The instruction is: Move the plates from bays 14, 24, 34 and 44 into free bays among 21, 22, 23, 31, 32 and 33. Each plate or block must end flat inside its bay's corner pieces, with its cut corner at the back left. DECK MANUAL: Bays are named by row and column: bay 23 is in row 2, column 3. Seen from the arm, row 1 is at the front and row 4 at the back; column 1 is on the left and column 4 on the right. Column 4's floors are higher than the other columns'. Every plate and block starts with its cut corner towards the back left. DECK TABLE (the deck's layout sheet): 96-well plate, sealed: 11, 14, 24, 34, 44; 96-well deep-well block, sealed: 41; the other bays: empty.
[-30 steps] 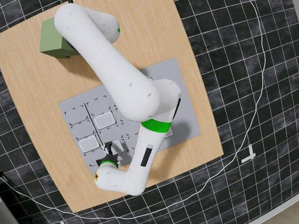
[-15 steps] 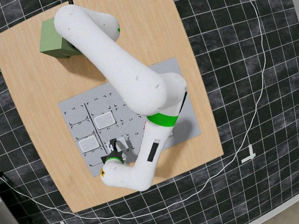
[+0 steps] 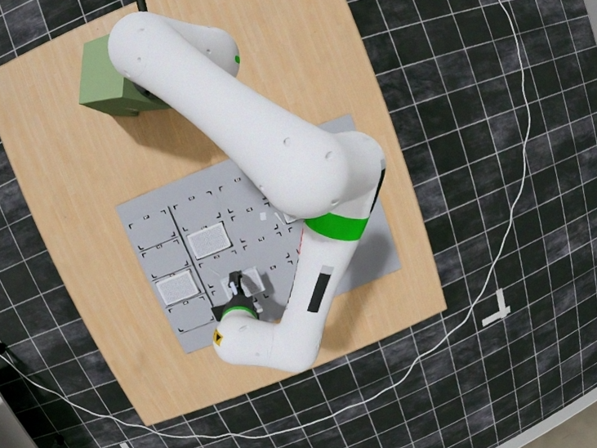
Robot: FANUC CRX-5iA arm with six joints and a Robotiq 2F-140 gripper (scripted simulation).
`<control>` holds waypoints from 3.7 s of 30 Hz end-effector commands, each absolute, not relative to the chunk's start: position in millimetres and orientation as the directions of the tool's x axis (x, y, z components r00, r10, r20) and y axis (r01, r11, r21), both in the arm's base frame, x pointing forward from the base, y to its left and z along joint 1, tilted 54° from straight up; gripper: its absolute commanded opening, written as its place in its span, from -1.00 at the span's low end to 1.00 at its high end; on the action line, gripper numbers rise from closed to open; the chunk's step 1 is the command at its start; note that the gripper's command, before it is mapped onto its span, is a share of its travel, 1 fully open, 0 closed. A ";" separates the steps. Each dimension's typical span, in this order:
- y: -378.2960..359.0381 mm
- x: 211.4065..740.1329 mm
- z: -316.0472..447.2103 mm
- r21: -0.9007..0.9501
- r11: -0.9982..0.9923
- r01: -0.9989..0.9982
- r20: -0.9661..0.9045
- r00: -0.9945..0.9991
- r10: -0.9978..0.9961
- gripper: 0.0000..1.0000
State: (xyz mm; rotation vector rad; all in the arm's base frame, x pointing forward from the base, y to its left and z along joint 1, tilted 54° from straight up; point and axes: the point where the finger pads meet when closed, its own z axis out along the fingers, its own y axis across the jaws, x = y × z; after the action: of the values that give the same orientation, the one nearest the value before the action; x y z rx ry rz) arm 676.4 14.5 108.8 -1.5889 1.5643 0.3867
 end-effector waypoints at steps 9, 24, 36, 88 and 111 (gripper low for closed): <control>32.4 666.6 127.7 -0.349 0.145 -0.926 -0.727 0.170 -0.665 -0.80; 56.0 654.0 149.8 -0.349 0.145 -0.926 -0.728 0.170 -0.665 -0.80; 74.2 644.4 166.8 -0.349 0.145 -0.926 -0.728 0.170 -0.665 -0.80; 157.7 599.9 245.1 -0.349 0.145 -0.926 -0.728 0.170 -0.665 -0.80; 195.8 579.5 280.8 -0.349 0.145 -0.926 -0.728 0.170 -0.664 -0.80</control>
State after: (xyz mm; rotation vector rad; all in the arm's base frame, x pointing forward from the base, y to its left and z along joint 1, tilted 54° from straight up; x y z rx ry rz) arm 580.8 193.6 277.2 -1.5894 1.5636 0.3861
